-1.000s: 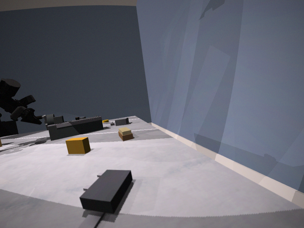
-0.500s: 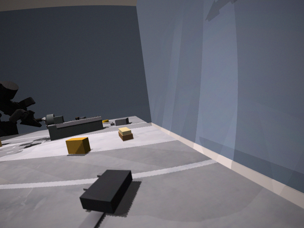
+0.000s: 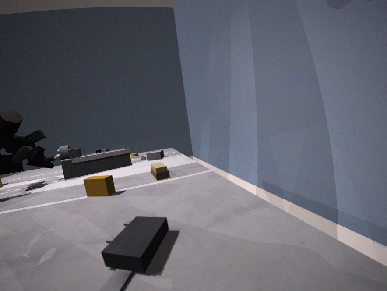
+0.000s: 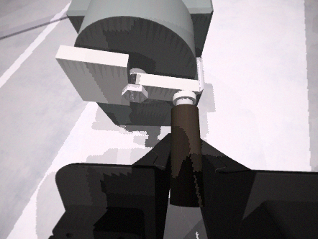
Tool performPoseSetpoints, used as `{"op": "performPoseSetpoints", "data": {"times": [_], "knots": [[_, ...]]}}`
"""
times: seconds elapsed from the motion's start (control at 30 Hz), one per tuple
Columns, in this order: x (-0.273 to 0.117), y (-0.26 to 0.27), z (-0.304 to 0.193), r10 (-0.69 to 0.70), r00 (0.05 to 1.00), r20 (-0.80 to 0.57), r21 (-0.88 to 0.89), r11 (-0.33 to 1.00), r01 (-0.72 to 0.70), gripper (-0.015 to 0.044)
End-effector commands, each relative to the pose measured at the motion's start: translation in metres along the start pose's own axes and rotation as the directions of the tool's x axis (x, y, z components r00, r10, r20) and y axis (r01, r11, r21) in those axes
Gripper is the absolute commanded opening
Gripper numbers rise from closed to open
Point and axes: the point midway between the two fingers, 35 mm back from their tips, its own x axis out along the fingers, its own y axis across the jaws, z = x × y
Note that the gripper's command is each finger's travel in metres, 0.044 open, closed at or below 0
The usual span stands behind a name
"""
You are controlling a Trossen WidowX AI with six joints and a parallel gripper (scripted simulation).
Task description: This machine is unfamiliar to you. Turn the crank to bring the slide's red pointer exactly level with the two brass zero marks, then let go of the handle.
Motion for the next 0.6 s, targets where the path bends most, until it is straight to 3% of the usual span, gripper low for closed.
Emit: {"op": "performPoseSetpoints", "data": {"times": [0.0,0.57], "knots": [[0.006,0.001,-0.006,0.001,1.0,-0.006,0.004,1.0,-0.001,0.0],[0.01,0.007,-0.011,-0.005,1.0,-0.001,0.003,1.0,0.005,0.0]]}}
